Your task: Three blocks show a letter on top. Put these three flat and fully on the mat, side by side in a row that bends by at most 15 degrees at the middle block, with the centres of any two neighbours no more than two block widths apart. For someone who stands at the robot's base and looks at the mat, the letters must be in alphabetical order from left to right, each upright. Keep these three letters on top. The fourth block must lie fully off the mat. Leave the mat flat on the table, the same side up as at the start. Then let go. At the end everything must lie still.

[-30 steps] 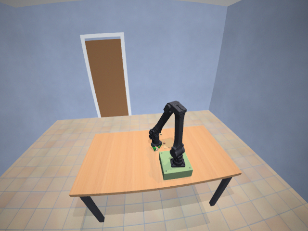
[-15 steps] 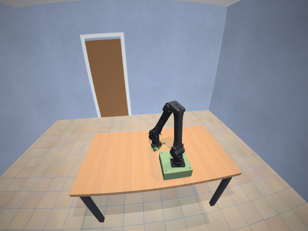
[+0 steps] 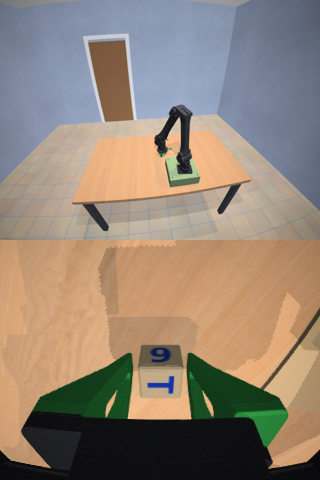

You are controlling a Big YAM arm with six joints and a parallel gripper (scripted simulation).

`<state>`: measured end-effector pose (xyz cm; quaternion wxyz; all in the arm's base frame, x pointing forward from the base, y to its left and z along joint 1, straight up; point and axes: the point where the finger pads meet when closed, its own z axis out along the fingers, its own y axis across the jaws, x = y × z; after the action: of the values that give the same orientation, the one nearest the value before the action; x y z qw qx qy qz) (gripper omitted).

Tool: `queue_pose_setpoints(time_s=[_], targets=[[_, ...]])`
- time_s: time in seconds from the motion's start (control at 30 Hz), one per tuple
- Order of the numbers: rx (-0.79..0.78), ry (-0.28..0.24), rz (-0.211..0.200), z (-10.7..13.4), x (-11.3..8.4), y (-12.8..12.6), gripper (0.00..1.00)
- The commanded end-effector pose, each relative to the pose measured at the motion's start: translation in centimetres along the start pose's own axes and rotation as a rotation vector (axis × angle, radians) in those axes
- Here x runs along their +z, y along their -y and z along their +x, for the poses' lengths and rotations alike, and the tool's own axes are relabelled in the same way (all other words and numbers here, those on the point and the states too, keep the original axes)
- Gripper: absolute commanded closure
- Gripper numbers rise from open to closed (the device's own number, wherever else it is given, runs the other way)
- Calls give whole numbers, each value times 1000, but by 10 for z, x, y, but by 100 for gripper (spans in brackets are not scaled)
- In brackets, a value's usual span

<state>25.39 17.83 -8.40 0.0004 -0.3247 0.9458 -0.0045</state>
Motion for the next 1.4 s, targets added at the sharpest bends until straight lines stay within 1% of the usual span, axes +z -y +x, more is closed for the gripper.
queue_pose_setpoints(time_s=[0.0, 0.4, 0.43, 1.37], targets=[[2, 37, -1, -9, -5, 4, 61], [2, 37, -1, -9, -5, 4, 61], [2, 37, -1, -9, -5, 4, 80], [2, 37, -1, -9, -5, 4, 80]])
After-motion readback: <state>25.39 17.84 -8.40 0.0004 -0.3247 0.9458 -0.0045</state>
